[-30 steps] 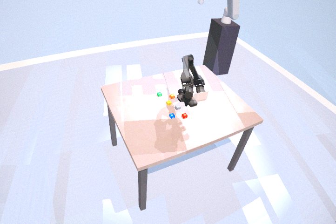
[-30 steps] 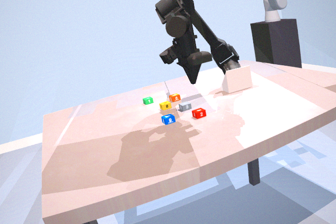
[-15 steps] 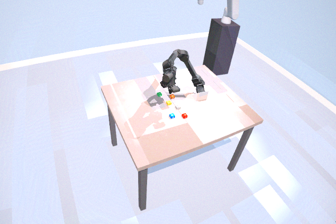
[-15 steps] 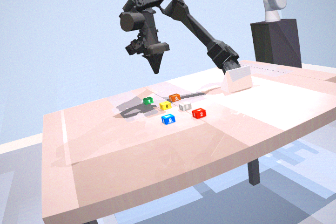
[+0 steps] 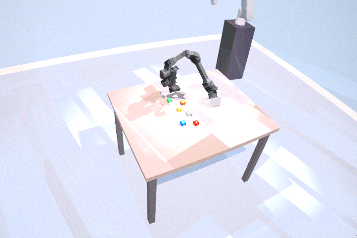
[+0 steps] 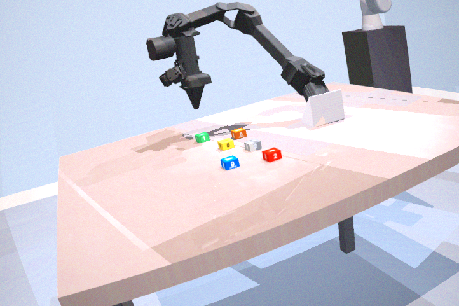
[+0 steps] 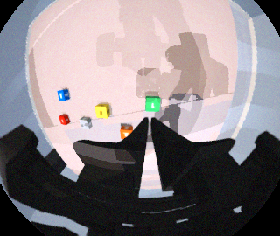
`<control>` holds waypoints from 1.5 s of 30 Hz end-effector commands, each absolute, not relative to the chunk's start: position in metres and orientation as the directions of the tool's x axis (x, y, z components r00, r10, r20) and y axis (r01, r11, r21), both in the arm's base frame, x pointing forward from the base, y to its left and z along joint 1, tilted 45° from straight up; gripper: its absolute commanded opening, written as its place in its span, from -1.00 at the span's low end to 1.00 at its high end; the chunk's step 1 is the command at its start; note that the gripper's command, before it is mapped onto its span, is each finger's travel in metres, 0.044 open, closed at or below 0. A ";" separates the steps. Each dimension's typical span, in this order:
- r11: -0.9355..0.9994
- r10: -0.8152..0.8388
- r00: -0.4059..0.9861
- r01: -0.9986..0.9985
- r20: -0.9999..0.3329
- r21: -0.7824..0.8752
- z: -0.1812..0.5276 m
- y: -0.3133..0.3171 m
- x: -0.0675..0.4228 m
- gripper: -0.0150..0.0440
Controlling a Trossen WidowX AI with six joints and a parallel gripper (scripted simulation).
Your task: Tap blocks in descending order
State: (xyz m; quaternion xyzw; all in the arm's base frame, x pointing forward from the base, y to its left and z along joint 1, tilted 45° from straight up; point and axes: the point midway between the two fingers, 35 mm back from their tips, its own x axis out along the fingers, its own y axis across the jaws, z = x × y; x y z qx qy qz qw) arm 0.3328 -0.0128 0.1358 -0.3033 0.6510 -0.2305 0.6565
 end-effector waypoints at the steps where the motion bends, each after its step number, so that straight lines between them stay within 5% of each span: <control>1: 0.701 -0.708 0.024 -0.096 -0.706 -0.707 0.109 -0.047 0.328 -0.42; 38: 0.700 -0.709 0.023 -0.096 -0.704 -0.708 0.103 -0.054 0.327 -0.42; 45: 0.746 -0.655 0.045 -0.116 -0.754 -0.655 0.052 0.048 0.338 0.20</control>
